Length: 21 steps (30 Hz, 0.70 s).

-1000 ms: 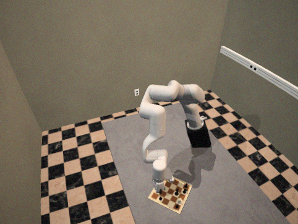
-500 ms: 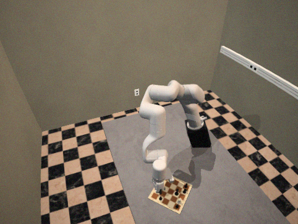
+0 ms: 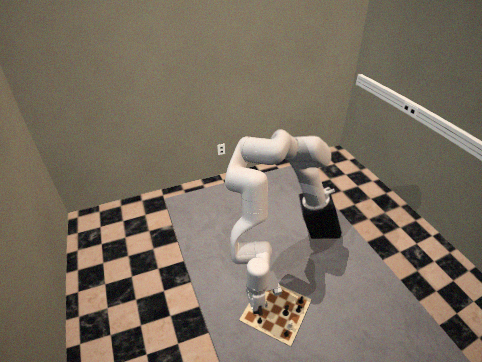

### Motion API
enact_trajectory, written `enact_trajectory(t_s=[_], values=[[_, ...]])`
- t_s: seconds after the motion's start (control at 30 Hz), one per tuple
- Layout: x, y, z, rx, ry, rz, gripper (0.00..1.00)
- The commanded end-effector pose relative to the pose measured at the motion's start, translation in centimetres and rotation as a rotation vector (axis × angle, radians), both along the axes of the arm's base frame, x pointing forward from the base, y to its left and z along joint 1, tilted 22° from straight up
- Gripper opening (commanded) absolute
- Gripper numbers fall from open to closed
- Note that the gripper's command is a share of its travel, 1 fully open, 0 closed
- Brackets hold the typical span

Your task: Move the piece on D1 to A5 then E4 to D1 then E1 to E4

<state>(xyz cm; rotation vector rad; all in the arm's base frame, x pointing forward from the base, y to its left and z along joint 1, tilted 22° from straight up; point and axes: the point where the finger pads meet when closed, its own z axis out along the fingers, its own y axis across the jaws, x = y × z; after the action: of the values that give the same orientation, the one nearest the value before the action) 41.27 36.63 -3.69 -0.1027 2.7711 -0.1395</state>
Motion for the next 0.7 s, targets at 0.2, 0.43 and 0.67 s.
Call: enact_trajectory(t_s=[0.2, 0.43, 0.67], values=[[0.0, 0.2, 0.2, 0.003, -0.002, 0.002, 0.35], [-0.6, 0.3, 1.8, 0.004, -0.002, 0.002, 0.35], [-1.6, 0.5, 4.2, 0.004, -0.002, 0.002, 0.35]])
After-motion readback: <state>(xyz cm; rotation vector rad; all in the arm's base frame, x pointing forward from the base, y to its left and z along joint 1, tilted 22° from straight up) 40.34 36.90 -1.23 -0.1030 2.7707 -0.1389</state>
